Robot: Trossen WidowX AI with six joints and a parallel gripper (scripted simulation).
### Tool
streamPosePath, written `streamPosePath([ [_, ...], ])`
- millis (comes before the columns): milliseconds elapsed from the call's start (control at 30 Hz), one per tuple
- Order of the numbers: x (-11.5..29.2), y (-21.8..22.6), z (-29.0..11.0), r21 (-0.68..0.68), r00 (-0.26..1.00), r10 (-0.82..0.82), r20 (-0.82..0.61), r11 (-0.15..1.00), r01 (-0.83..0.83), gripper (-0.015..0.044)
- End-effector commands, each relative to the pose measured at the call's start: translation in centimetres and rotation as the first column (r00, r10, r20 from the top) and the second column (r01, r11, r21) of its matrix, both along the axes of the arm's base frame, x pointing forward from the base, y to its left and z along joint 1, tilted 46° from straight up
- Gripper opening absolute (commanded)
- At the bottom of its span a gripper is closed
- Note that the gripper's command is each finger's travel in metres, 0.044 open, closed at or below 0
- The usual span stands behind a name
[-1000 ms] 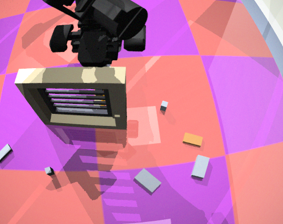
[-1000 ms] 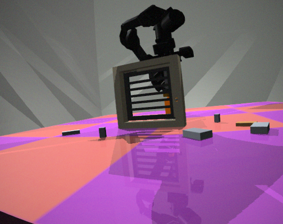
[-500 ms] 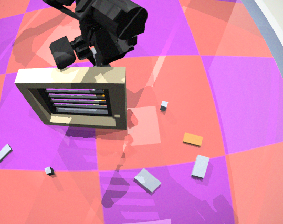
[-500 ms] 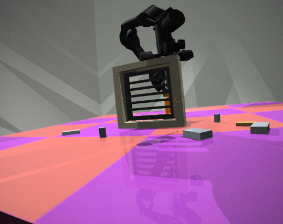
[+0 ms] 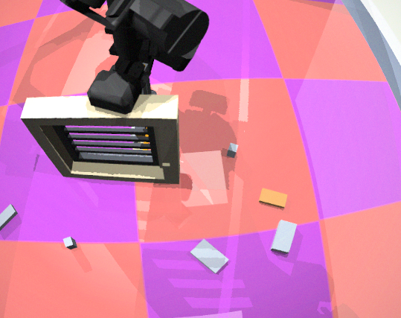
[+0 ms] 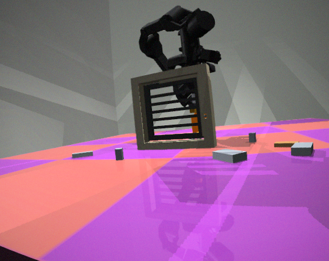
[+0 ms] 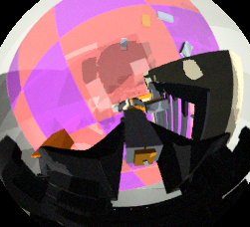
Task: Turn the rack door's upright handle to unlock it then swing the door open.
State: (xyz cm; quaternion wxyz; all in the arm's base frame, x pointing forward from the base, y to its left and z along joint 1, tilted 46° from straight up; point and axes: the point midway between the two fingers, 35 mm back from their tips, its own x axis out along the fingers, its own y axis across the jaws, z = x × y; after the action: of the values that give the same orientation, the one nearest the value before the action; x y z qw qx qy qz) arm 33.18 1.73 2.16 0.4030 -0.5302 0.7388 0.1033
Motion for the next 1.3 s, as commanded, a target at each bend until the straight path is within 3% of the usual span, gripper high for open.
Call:
streamPosePath([
  [0,0.03,0.0,-0.02,0.033,0.98,0.144,-0.137,0.989,-0.141,0.0026],
  [300,0.03,0.0,-0.02,0.154,0.821,0.42,-0.386,0.907,-0.392,0.0026],
  [733,0.03,0.0,-0.02,0.157,0.816,0.425,-0.39,0.905,-0.396,0.0026],
  [1067,0.03,0.0,-0.02,0.157,0.816,0.425,-0.39,0.905,-0.396,0.0288],
  [1267,0.03,0.0,-0.02,0.097,0.903,0.314,-0.293,0.949,-0.298,0.0298],
])
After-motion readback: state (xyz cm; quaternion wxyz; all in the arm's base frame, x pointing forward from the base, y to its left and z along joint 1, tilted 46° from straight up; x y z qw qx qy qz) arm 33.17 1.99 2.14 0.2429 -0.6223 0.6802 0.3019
